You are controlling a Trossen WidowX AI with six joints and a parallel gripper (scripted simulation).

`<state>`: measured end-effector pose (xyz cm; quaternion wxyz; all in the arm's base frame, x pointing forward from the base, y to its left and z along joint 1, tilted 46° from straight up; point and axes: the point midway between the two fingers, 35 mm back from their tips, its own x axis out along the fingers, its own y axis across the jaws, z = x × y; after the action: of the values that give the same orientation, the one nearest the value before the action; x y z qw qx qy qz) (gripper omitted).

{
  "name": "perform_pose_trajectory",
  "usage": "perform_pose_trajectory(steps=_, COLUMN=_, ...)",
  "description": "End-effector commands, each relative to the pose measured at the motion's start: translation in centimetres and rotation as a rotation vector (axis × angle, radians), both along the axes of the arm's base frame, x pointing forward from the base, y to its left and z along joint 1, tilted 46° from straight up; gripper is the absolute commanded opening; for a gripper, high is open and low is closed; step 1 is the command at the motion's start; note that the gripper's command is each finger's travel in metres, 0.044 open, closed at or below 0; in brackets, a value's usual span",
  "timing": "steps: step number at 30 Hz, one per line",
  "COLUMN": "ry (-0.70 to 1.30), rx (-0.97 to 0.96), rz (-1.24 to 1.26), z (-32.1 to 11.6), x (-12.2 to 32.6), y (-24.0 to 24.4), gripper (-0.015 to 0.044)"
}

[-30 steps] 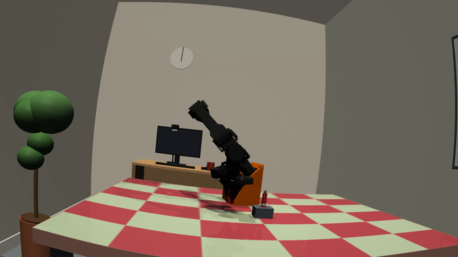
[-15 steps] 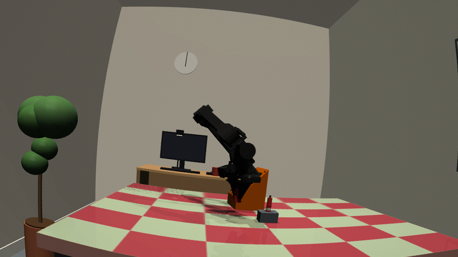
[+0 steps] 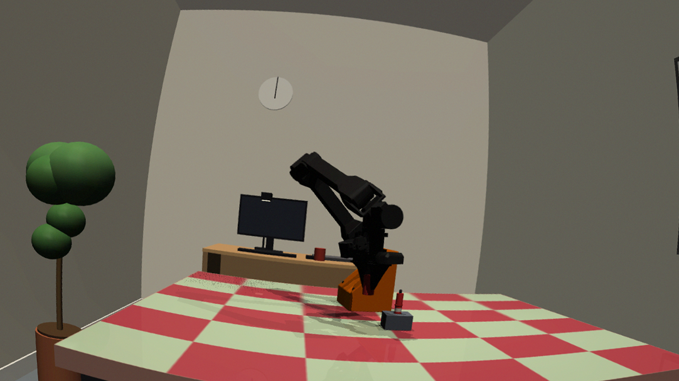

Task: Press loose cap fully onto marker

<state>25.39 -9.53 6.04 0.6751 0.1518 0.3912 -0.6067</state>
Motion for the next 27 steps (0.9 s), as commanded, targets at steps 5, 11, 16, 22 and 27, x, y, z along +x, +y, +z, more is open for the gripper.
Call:
perform_pose_trajectory(steps=5, ry=0.0, rx=0.005, rz=-0.005, z=-0.8, x=1.4, y=2.3, gripper=0.0)
perform_pose_trajectory(steps=11, ry=0.006, rx=0.004, rz=0.002, z=-1.4, x=2.2, y=4.1, gripper=0.0)
perform_pose_trajectory(steps=16, ry=0.009, rx=0.001, rz=0.005, z=-2.0, x=2.8, y=5.5, gripper=0.0)
perform_pose_trajectory(steps=22, ry=0.004, rx=-0.008, rz=-0.003, z=-2.5, x=3.3, y=7.2, gripper=0.0)
perform_pose_trajectory(steps=27, ry=0.0, rx=-0.015, rz=-0.009, z=-2.9, x=3.5, y=8.1, gripper=0.0)
